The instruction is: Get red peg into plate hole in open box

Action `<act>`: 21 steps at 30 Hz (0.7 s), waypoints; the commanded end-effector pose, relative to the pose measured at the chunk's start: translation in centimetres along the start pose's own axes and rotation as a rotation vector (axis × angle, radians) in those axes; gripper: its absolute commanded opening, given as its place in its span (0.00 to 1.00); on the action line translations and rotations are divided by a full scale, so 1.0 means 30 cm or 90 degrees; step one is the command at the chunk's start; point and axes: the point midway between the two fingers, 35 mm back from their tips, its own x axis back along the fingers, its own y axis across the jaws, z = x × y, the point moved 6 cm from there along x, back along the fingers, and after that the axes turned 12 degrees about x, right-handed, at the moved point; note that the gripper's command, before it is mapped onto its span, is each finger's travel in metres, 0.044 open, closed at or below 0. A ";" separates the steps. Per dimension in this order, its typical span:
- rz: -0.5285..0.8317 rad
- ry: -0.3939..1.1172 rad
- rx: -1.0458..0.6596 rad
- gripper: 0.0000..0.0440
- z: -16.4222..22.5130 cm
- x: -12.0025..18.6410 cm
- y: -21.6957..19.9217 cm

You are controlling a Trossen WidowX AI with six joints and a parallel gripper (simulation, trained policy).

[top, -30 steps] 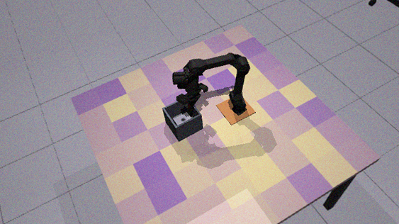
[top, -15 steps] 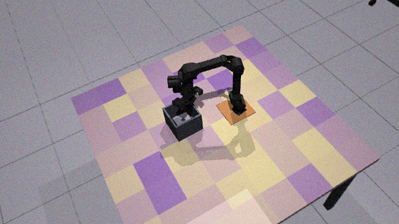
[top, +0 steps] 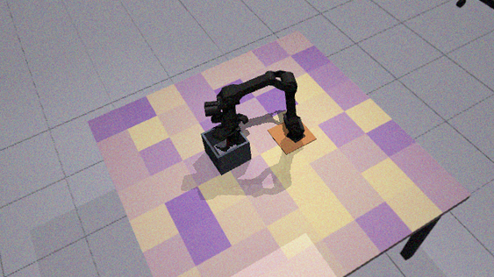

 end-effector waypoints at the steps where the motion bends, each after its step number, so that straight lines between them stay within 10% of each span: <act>1: -0.004 0.007 0.015 0.02 -0.001 -0.022 0.007; 21: 0.030 0.050 0.071 0.08 0.006 -0.193 -0.022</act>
